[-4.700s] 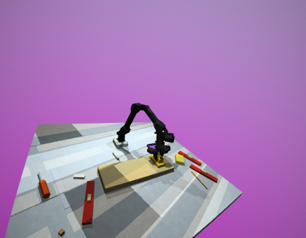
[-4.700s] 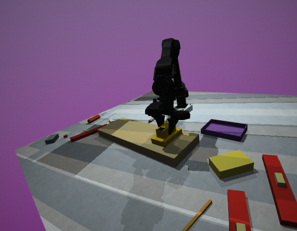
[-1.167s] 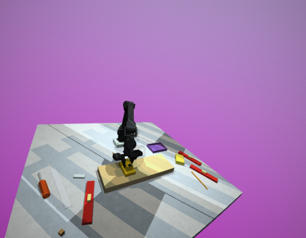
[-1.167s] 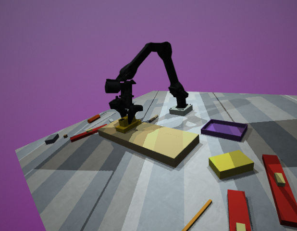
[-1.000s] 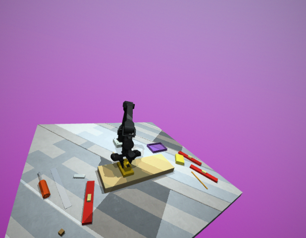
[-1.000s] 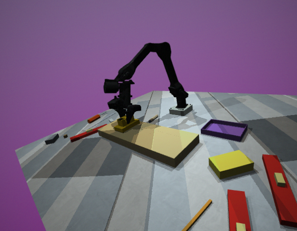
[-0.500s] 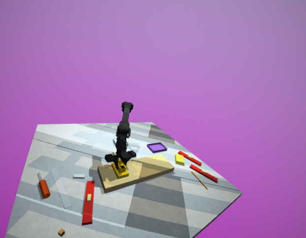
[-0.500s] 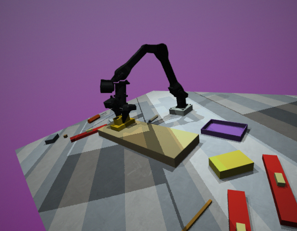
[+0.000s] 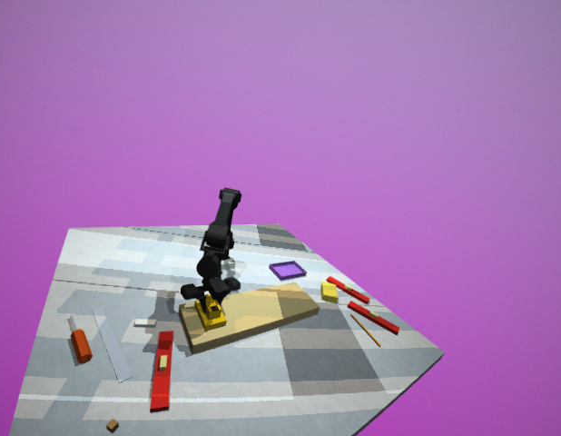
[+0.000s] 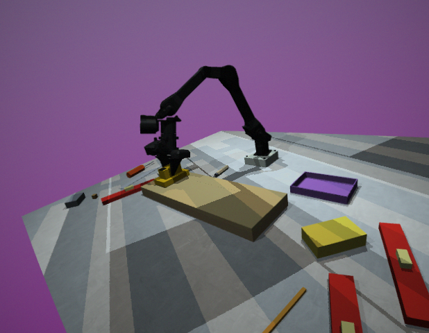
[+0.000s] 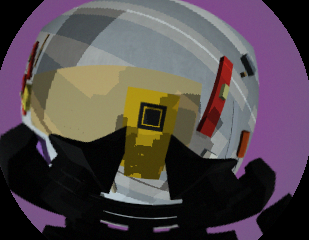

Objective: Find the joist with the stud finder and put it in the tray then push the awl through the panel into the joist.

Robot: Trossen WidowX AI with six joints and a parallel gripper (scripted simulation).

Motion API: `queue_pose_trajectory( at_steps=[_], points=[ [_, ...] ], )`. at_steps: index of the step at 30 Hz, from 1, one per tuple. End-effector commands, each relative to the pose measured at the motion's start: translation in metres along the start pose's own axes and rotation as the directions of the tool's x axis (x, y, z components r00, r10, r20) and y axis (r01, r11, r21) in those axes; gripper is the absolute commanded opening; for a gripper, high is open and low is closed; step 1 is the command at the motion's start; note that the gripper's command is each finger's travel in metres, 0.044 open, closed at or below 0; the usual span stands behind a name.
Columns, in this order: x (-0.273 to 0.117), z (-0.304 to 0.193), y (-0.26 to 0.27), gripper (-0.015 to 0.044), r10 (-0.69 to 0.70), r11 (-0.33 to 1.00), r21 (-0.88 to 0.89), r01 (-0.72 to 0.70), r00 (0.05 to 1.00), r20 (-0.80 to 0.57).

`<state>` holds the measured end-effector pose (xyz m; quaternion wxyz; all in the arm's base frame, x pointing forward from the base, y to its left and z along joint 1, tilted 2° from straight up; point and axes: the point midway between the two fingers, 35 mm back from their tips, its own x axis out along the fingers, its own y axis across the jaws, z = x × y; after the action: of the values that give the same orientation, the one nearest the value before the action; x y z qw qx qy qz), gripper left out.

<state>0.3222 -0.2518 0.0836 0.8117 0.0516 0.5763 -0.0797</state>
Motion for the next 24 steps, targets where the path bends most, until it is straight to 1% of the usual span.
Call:
queue_pose_trajectory(
  at_steps=[1, 5, 17, 24],
  points=[
    [-0.001, 0.0, -0.013, 0.0, -0.01, 1.0, 0.002, 0.01, 1.0, 0.0],
    [-0.001, 0.0, -0.022, 0.0, -0.01, 1.0, 0.002, 0.01, 1.0, 0.0],
    [-0.001, 0.0, -0.017, 0.0, -0.003, 1.0, 0.003, 0.003, 1.0, 0.0],
    [-0.024, 0.01, -0.02, 0.0, -0.005, 1.0, 0.003, 0.005, 1.0, 0.0]
  ],
)
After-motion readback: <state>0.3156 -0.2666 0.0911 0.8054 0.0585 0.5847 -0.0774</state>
